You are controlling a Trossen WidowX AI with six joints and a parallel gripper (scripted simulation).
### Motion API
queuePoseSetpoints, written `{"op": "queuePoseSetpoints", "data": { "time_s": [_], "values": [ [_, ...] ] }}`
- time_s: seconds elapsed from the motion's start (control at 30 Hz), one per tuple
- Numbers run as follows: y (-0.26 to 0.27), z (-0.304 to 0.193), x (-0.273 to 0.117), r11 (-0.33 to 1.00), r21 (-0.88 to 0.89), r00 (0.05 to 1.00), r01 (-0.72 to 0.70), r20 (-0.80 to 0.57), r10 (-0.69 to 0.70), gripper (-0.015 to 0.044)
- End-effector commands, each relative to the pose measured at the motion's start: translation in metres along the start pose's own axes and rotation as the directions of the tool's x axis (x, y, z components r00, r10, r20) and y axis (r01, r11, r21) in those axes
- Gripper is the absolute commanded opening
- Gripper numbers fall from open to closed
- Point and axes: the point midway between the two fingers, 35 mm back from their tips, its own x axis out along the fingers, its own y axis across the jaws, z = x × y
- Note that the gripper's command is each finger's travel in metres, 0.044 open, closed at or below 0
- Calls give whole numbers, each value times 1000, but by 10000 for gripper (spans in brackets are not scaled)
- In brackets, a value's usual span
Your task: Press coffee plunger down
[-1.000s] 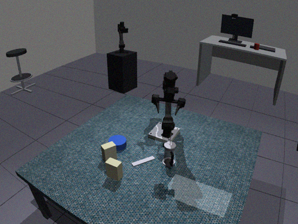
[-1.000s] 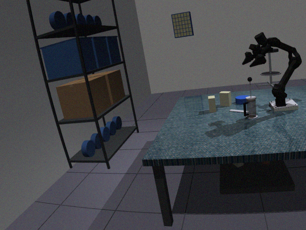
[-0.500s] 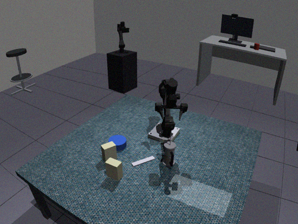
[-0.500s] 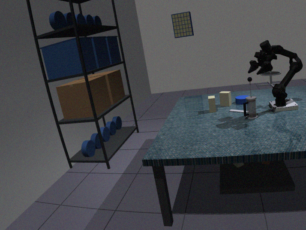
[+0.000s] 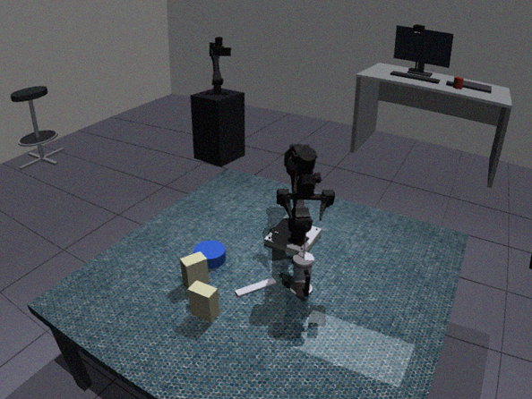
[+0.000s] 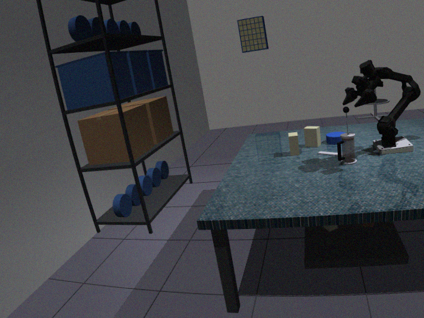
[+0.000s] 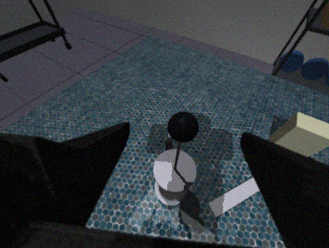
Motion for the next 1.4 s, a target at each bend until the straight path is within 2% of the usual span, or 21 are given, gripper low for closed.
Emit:
{"op": "queuePoseSetpoints", "data": {
  "time_s": [0.0,0.47,0.87,1.37],
  "values": [
    [0,0,9,1000,-2,1000,-1,-5,1,440],
    [0,-1,28,1000,-2,1000,-1,-3,1,440],
    [0,-1,28,1000,-2,1000,-1,-3,1,125],
    [0,-4,30,1000,-2,1000,-1,-3,1,121]
  ]
}}
